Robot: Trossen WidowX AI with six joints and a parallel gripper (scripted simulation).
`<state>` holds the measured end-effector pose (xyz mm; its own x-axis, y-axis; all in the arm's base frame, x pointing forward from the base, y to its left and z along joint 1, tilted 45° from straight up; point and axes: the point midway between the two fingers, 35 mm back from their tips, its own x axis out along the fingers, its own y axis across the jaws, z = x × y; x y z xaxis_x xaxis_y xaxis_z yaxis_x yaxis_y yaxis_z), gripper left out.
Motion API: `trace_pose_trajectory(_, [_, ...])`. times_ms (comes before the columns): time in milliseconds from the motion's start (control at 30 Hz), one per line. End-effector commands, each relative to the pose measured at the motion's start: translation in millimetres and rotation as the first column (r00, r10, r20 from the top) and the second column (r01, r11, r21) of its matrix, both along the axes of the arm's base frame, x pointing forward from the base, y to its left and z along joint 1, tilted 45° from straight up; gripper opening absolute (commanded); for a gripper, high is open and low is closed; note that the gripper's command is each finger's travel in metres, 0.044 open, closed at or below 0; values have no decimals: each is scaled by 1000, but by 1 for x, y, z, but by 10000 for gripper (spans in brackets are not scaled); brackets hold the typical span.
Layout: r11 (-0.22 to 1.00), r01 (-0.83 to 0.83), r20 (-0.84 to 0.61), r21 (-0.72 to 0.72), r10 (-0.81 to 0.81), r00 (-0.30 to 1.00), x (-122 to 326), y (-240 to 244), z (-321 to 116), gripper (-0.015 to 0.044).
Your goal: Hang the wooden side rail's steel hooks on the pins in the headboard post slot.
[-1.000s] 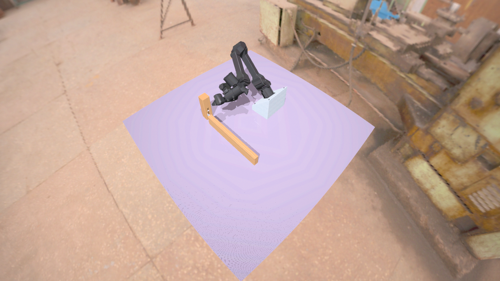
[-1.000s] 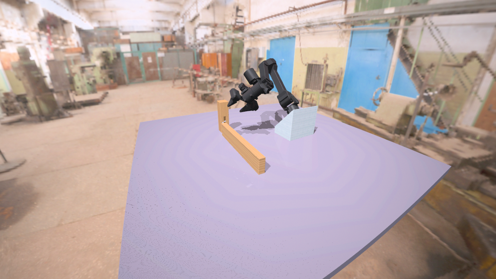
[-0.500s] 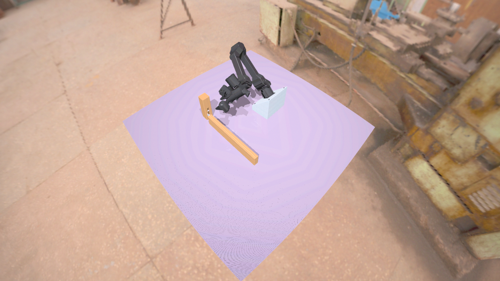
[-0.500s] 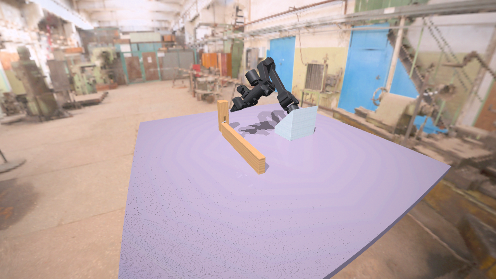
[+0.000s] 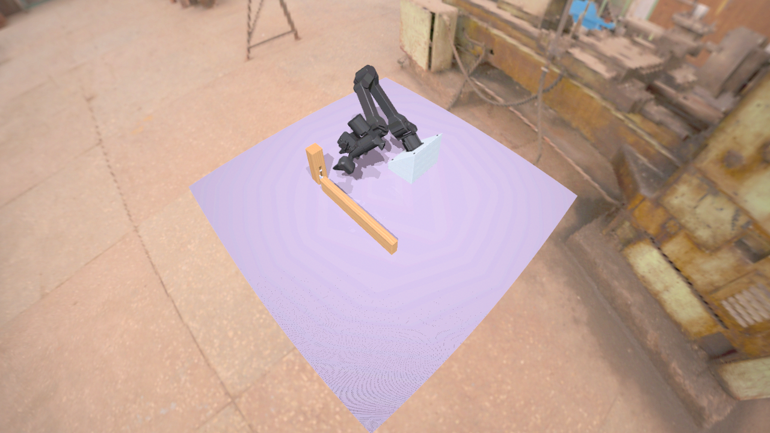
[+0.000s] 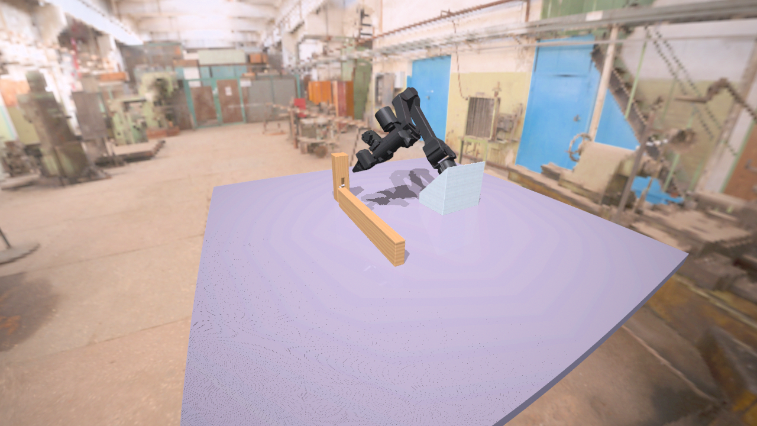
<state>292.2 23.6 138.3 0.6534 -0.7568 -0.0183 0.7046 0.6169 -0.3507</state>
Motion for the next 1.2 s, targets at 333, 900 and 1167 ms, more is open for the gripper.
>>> trace_pose_trajectory(333, [989,-67,-208,-133,38,977,27,16,-3,440])
trace_pose_trajectory(900, [693,-688,-974,-217,-110,196,117,66,-25,440])
trace_pose_trajectory(1167, [612,-789,-970,-49,-218,-109,110,64,-28,440])
